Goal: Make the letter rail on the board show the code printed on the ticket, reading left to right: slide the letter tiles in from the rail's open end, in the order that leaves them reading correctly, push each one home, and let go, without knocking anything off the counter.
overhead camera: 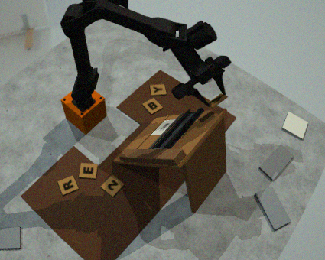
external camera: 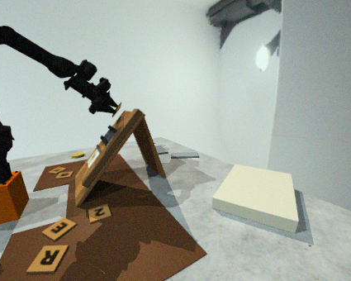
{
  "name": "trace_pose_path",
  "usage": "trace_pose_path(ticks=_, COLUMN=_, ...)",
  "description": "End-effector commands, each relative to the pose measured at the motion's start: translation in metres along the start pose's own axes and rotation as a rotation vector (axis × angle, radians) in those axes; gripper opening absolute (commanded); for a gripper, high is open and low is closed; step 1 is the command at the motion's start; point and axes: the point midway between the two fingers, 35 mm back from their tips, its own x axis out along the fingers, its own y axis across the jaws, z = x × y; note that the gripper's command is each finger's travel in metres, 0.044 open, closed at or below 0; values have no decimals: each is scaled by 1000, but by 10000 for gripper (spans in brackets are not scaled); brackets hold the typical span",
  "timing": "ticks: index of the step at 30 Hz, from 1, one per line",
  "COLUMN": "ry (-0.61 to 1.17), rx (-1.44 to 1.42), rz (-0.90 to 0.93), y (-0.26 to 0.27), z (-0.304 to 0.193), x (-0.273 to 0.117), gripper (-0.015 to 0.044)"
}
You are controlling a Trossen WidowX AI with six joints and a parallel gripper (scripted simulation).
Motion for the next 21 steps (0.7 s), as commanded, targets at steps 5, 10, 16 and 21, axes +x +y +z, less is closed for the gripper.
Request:
trace_pose_path(ticks=5, ry=21, rx=-175, rz=-20, y=8, z=-39, x=-7, gripper=0)
trace_pose_path(ticks=10, ry=45, rx=-276, rz=-18, y=14, z=-67, x=-14, gripper=0)
trace_pose_path(ticks=16, ry=72, rx=-402, rz=-9, y=20, z=-101, x=-25, gripper=0)
trace_pose_path(ticks=21, ry=88, rx=-509, rz=2, y=23, z=-129, x=-36, gripper=0)
